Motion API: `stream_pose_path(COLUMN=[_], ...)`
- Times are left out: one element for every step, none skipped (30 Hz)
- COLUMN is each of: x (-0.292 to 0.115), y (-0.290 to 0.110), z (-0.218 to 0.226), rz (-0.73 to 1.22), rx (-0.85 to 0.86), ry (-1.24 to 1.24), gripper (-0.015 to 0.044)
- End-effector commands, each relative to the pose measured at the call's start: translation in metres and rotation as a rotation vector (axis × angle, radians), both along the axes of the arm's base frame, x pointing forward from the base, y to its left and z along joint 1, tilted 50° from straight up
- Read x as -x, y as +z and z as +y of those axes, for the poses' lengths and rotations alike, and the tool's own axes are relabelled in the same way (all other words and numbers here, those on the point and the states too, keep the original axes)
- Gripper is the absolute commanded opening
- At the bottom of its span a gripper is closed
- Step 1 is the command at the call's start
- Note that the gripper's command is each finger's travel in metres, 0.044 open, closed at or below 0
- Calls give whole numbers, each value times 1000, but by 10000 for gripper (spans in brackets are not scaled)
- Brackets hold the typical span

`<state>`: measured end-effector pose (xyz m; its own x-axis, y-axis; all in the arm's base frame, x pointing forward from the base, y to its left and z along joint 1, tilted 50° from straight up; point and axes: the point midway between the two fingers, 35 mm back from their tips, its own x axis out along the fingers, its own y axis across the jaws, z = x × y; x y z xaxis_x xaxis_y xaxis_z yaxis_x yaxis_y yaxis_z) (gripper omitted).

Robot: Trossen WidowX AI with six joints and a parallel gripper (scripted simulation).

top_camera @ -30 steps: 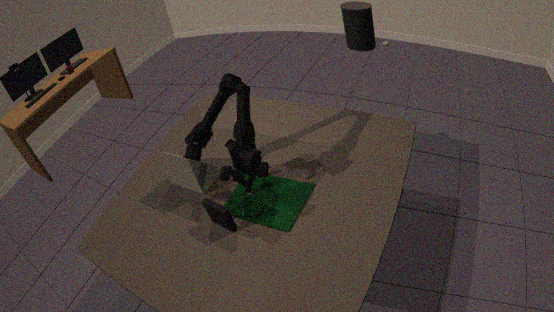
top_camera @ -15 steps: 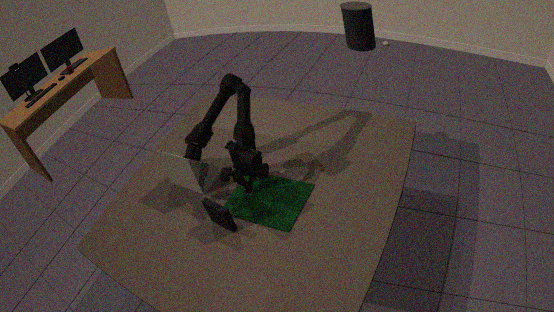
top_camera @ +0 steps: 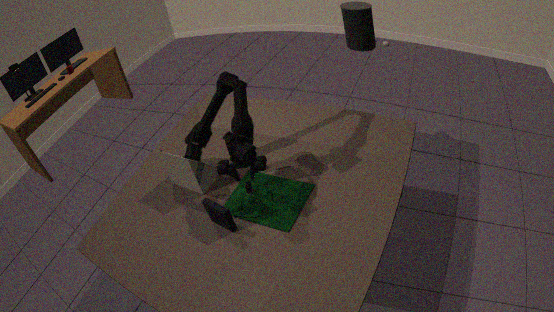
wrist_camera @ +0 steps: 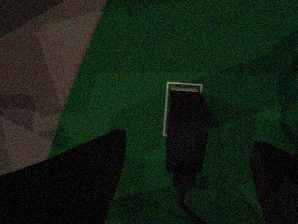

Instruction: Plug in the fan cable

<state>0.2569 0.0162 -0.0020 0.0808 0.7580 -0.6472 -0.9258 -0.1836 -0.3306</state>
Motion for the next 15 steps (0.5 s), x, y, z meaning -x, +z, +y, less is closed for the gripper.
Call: stream_pose_path(x=[1,1,1,1,2,3,6,8,12,15,20,24,29,35,40], y=[10,10,10,11,16,23,31,40,48,56,64,71,78,84,89], z=[-10,-10,-10,-9,-6,0,7,15,22,29,36,43,50,57,62], rz=[-6,-6,-6,-6,-5,-5,-4,-4,-4,-4,-3,-3,-3,-3,-3], rx=[4,4,4,5,6,8,10,11,11,11,10,9,7,4,1], ry=[4,4,4,4,3,3,2,2,2,2,2,2,2,3,3], gripper=[260,260,260,260,260,260,260,260,260,260,260,260,260,260,260])
